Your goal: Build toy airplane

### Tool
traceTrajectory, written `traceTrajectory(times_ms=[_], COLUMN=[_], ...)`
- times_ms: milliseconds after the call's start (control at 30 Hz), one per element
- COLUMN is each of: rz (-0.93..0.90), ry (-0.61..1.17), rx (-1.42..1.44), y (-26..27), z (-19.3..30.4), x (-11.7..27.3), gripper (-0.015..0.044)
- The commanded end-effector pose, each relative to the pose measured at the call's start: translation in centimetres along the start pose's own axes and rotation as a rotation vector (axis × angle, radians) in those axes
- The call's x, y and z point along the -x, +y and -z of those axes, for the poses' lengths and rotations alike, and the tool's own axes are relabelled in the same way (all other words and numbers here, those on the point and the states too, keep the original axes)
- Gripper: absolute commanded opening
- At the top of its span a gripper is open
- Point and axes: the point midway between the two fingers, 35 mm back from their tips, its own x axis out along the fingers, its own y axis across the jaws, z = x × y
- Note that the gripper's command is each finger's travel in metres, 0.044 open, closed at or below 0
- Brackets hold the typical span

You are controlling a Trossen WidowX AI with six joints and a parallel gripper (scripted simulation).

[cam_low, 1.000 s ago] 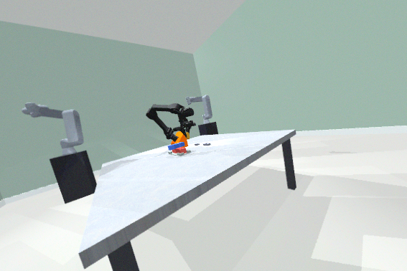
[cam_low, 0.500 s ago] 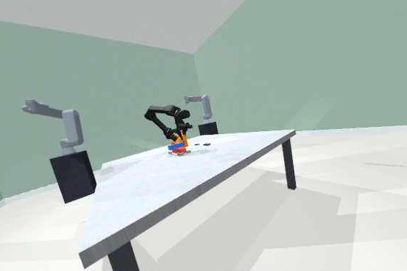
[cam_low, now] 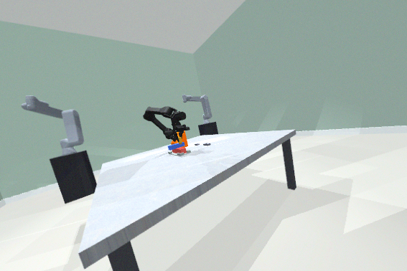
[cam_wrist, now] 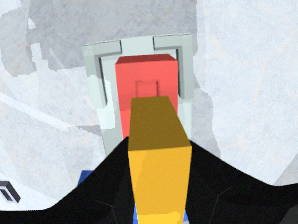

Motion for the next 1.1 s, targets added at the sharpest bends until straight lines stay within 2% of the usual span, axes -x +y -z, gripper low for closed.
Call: traceTrajectory(times_ms=[0, 633, 1067], rz=[0.001, 0.001, 0.001], ry=[-0.008, -0.008, -0.008], rx=[0.002, 0.002, 0.002], y=[-0.1, -0.2, -0.2], z=[-0.1, -0.2, -0.3], x=[0.1, 0.2, -1.8], gripper=[0.0066, 0.0066, 0.0066])
